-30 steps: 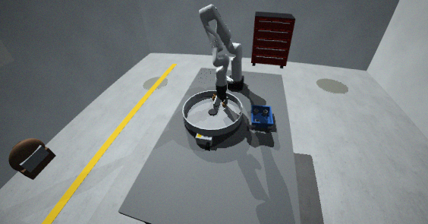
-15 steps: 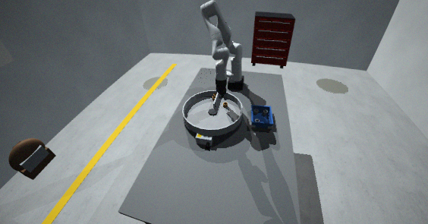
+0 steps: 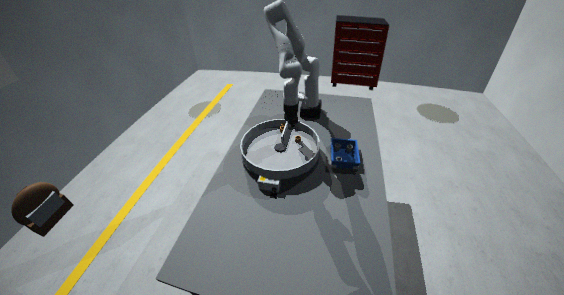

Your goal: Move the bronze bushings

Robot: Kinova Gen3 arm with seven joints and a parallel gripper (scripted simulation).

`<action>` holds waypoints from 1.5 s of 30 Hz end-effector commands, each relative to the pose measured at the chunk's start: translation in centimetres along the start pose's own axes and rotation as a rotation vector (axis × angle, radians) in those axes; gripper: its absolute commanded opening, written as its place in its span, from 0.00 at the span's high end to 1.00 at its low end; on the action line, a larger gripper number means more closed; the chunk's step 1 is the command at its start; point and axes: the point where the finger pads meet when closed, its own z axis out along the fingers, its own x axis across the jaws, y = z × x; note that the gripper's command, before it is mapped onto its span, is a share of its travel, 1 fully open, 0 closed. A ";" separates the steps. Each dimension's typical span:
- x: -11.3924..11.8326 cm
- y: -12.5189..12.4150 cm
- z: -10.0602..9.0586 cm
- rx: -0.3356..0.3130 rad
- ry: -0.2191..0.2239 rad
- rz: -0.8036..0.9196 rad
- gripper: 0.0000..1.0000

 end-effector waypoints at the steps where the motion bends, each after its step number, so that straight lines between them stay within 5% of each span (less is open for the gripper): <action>1: 0.0 0.1 -0.3 -0.003 0.001 -0.005 0.22; 19: 0.0 0.1 -0.3 -0.003 0.001 -0.005 0.22; 20: 0.0 0.2 -0.3 -0.003 0.001 -0.005 0.00; 25: 0.0 0.2 -0.8 -0.003 0.001 -0.005 0.00; 36: -0.1 0.1 -7.7 -0.003 0.000 -0.005 0.00; 45: -0.1 0.1 -8.5 -0.003 0.000 -0.005 0.00</action>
